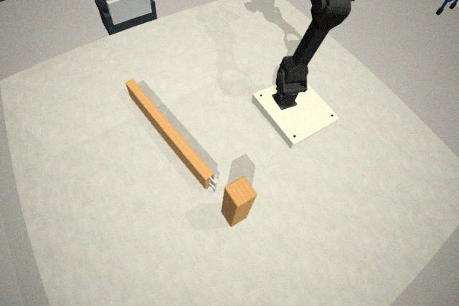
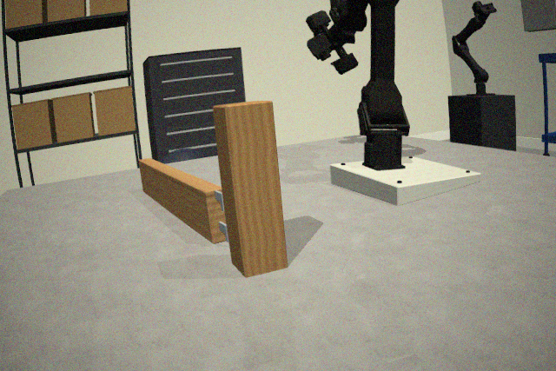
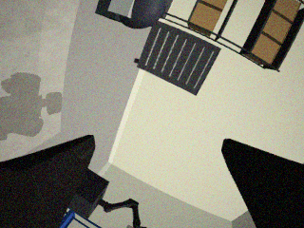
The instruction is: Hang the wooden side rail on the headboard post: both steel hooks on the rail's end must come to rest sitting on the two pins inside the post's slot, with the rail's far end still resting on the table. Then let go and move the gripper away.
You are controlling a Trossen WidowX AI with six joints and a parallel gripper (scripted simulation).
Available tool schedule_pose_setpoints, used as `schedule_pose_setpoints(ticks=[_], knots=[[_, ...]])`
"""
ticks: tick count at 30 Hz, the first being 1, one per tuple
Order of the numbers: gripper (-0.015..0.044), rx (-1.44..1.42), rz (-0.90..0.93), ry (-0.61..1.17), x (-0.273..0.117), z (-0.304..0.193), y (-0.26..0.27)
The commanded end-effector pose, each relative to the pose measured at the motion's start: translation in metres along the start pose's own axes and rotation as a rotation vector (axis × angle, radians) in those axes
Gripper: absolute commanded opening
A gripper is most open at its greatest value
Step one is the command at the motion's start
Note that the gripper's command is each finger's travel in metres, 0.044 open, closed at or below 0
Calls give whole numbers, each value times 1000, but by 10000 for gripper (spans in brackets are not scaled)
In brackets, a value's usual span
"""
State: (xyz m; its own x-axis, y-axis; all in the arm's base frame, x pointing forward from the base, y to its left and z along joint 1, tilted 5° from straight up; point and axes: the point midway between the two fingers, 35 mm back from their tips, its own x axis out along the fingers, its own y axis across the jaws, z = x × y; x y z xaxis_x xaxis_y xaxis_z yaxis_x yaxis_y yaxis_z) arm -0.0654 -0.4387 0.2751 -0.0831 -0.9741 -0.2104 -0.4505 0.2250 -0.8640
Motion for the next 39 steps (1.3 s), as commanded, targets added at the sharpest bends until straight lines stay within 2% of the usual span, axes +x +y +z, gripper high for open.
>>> schedule_pose_setpoints(ticks=[1, 8, 17, 29, 39], knots=[[440, 62, -52, -98, -13, 44, -19], [440, 189, -94, -268, -33, 118, -38], [440, 388, -100, -563, -93, 229, -55], [440, 618, 25, -982, -215, 344, -46], [440, 745, 261, -1318, -334, 395, -8]])
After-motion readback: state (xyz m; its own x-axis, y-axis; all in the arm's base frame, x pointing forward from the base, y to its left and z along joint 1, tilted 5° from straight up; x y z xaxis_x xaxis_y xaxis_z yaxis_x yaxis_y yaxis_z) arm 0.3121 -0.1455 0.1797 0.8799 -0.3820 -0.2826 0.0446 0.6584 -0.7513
